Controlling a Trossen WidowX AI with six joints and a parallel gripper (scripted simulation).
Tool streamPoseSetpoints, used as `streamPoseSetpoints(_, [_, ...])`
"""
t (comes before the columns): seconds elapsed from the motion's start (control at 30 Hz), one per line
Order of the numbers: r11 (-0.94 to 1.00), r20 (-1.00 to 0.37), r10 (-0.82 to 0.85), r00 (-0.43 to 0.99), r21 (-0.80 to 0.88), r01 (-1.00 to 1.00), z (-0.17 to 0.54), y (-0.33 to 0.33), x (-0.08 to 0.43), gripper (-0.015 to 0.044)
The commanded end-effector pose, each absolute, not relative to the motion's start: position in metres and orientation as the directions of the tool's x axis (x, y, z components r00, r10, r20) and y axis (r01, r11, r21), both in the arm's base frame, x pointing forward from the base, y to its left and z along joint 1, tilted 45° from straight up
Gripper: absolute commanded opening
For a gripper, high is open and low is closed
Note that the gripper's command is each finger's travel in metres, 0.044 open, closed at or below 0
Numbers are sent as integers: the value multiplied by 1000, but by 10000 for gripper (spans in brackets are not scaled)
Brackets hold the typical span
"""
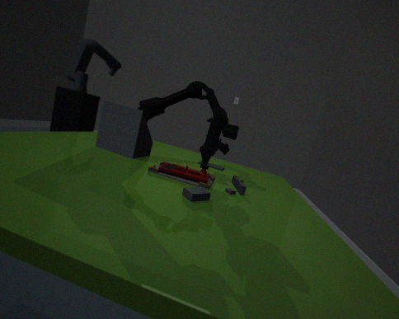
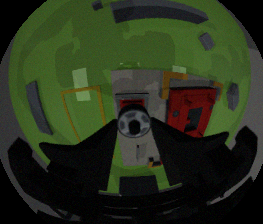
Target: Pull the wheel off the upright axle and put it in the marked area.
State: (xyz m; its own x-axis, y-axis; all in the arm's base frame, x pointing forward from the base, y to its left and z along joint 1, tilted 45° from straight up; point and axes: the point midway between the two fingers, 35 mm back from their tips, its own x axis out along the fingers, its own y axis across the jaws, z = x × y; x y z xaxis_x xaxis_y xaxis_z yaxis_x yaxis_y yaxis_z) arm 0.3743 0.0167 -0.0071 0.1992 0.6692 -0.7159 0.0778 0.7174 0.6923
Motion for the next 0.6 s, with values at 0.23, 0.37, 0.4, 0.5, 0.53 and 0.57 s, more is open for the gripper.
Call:
streamPoseSetpoints(0.23, [715,-714,667,214,694,85,2,7,373,0])
streamPoseSetpoints(0.37, [715,-714,667,214,694,86,3,6,372,0])
streamPoseSetpoints(0.4, [715,-714,667,214,694,86,3,6,372,0])
streamPoseSetpoints(0.5, [715,-714,667,214,694,86,4,5,372,0])
streamPoseSetpoints(0.53, [715,-714,667,214,694,86,4,5,372,0])
streamPoseSetpoints(0.57, [715,-714,667,214,694,86,4,5,372,0])
